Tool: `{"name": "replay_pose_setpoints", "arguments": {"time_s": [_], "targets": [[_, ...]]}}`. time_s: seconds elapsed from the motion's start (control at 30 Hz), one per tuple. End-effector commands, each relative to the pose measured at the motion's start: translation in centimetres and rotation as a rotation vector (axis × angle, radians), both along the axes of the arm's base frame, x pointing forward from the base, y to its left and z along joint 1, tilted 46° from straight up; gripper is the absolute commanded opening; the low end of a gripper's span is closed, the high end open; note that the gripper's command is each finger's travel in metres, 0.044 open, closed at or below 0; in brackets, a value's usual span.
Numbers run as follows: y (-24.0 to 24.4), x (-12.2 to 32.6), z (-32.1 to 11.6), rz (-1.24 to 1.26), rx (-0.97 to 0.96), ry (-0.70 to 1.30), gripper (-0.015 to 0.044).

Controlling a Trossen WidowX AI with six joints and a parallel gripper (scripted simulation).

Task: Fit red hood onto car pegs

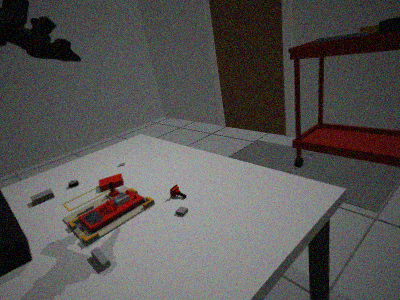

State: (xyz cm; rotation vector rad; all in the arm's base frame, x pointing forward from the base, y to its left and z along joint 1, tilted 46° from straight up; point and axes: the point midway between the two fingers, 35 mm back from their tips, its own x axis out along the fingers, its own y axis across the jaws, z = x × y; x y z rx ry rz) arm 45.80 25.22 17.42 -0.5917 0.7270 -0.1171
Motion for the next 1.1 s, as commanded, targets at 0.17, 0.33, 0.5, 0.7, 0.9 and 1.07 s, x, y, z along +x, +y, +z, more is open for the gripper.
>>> {"name": "replay_pose_setpoints", "arguments": {"time_s": [0.17, 0.33, 0.5, 0.7, 0.9, 1.07], "targets": [[-7.7, 2.0, -10.7, -0.299, 0.015, 0.15, 0.044], [-12.7, 1.8, -16.4, -0.49, 0.018, 0.222, 0.044], [-17.7, 0.4, -21.8, -0.688, 0.014, 0.288, 0.044], [-23.6, -2.8, -27.8, -0.934, -0.005, 0.357, 0.044], [-27.6, -5.9, -31.6, -1.117, -0.031, 0.401, 0.044], [-27.6, -5.9, -31.6, -1.117, -0.031, 0.401, 0.044]]}}
